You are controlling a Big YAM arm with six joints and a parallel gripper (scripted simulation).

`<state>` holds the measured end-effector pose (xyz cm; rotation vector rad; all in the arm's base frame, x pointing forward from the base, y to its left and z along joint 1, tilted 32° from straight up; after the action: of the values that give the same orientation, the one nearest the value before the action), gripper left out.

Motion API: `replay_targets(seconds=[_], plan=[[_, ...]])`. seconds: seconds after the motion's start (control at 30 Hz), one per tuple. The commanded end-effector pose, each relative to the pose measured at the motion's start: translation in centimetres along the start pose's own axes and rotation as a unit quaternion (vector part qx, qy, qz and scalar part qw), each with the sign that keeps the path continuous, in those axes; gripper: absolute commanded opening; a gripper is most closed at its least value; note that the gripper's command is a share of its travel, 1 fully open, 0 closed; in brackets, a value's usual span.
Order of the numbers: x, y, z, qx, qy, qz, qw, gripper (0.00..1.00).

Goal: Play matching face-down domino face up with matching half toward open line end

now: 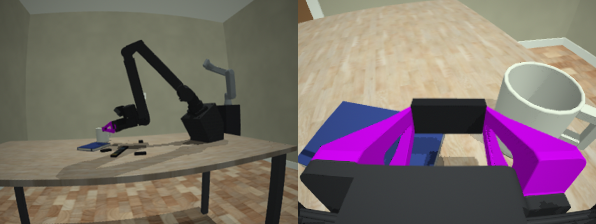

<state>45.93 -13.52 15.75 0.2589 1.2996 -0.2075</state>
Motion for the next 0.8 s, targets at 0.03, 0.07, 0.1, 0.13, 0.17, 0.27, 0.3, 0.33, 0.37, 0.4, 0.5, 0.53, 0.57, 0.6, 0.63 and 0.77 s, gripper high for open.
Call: replay_targets(seconds=[0.03,0.07,0.1,0.13,0.17,0.27,0.3,0.33,0.37,0.4,0.5,0.53,0.57,0.6,0.63,0.77], plan=[[0.11,0.54,0.35,-0.003,-0.023,-0.004,1.0,0.48],[0.11,0.54,0.35,-0.003,-0.023,-0.004,1.0,0.48],[0.11,0.54,0.35,-0.003,-0.023,-0.004,1.0,0.48],[0.11,0.54,0.35,-0.003,-0.023,-0.004,1.0,0.48],[0.11,0.54,0.35,-0.003,-0.023,-0.004,1.0,0.48],[0.11,0.54,0.35,-0.003,-0.023,-0.004,1.0,0.48],[0.3,0.29,0.22,-0.001,-0.002,0.0,1.0,0.48],[0.35,0.33,0.25,-0.001,-0.004,0.0,1.0,0.48],[0.4,0.37,0.29,-0.002,-0.007,-0.001,1.0,0.48],[0.46,0.41,0.32,-0.002,-0.009,-0.001,1.0,0.48],[0.62,0.53,0.43,-0.003,-0.016,-0.002,1.0,0.48],[0.67,0.57,0.46,-0.003,-0.018,-0.003,1.0,0.48],[0.72,0.61,0.49,-0.003,-0.021,-0.003,1.0,0.48],[0.77,0.65,0.53,-0.003,-0.023,-0.004,1.0,0.48],[0.77,0.65,0.53,-0.003,-0.023,-0.004,1.0,0.48],[0.77,0.65,0.53,-0.003,-0.023,-0.004,1.0,0.48]])
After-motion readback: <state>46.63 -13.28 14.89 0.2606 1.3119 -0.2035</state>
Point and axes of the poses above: the point where the finger pads meet when closed, its own z axis out along the fingers, its own y axis across the jaws, x = y × z, the point moved 5 cm from there along -z, back along the fingers, and after that the axes turned 14 degrees about -z, right-handed, at the moved point
